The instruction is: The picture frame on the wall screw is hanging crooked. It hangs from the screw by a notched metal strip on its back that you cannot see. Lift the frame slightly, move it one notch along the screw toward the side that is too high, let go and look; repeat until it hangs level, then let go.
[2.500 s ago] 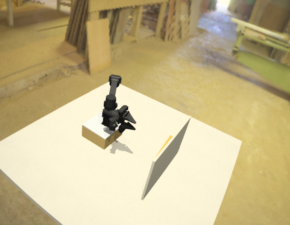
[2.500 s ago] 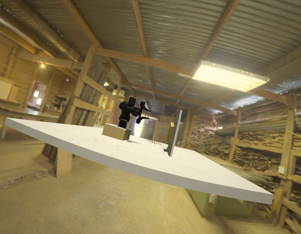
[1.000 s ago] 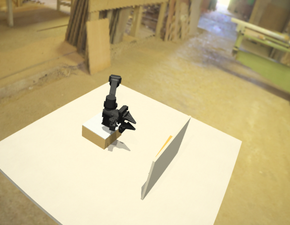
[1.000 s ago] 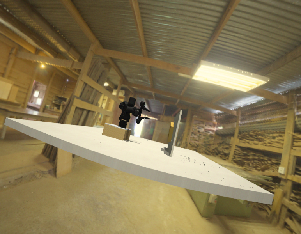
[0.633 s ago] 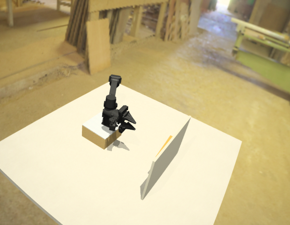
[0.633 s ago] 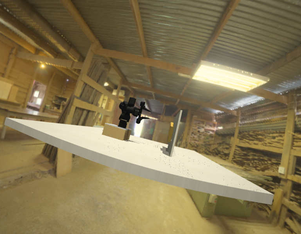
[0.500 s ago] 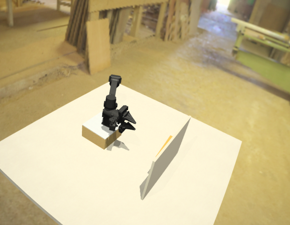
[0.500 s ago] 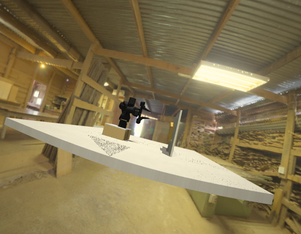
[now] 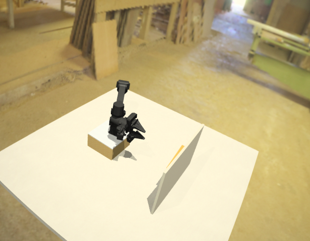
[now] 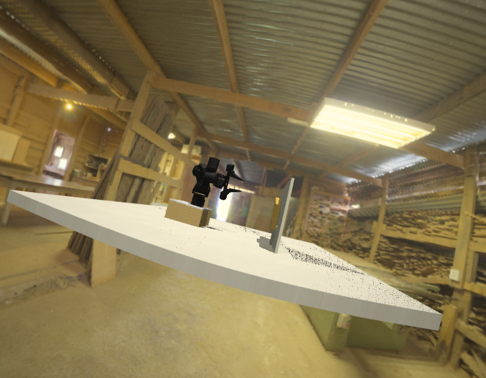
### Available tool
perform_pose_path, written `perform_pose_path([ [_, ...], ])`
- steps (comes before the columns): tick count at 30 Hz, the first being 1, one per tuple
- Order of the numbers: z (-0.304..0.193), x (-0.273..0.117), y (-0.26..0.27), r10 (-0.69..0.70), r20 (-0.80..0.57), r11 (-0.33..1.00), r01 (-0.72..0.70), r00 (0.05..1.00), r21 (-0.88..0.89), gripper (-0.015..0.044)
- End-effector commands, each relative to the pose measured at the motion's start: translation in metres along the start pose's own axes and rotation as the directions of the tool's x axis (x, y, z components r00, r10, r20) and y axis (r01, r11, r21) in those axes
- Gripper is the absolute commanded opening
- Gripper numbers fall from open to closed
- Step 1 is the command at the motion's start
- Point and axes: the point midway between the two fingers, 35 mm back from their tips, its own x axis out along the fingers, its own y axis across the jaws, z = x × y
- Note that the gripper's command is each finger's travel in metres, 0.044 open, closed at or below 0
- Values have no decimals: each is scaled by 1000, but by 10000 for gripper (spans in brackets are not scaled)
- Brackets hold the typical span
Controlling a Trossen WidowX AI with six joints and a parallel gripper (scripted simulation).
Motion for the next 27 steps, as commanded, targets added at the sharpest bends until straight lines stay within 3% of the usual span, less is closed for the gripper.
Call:
perform_pose_path([
  [1,-1,0,-1,-1,-5,1000,1,1000,-3,260],
  [22,6,65,-27,12,-32,999,-10,999,51,260],
  [27,2,74,-4,27,-20,999,-26,999,45,260],
])
